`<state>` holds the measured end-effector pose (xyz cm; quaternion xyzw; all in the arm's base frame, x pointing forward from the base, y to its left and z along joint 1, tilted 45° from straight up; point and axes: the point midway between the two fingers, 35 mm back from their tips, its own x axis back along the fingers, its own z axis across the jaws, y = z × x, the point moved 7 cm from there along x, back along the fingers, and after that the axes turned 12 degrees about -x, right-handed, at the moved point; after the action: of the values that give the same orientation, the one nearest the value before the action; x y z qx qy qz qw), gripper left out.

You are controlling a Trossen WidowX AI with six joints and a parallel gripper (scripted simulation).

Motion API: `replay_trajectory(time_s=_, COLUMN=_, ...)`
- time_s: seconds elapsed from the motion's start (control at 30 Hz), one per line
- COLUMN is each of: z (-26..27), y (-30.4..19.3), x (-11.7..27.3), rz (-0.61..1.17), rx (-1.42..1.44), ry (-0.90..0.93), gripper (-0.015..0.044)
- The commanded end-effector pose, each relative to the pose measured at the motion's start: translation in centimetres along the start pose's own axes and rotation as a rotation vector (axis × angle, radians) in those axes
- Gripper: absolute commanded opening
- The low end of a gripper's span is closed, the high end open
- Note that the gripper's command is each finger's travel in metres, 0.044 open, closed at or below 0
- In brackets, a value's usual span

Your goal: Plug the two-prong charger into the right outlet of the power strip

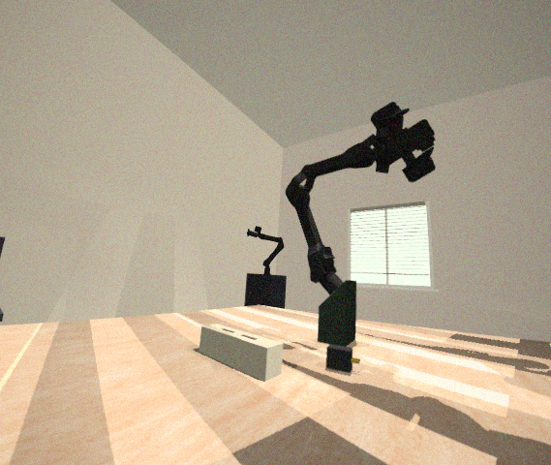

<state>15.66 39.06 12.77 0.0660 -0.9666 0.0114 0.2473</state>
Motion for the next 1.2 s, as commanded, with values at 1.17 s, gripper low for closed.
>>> replay_trajectory(time_s=1.17, z=8.2, y=-20.8, x=-11.0, rz=0.608, rx=0.225, ry=0.546, gripper=0.044)
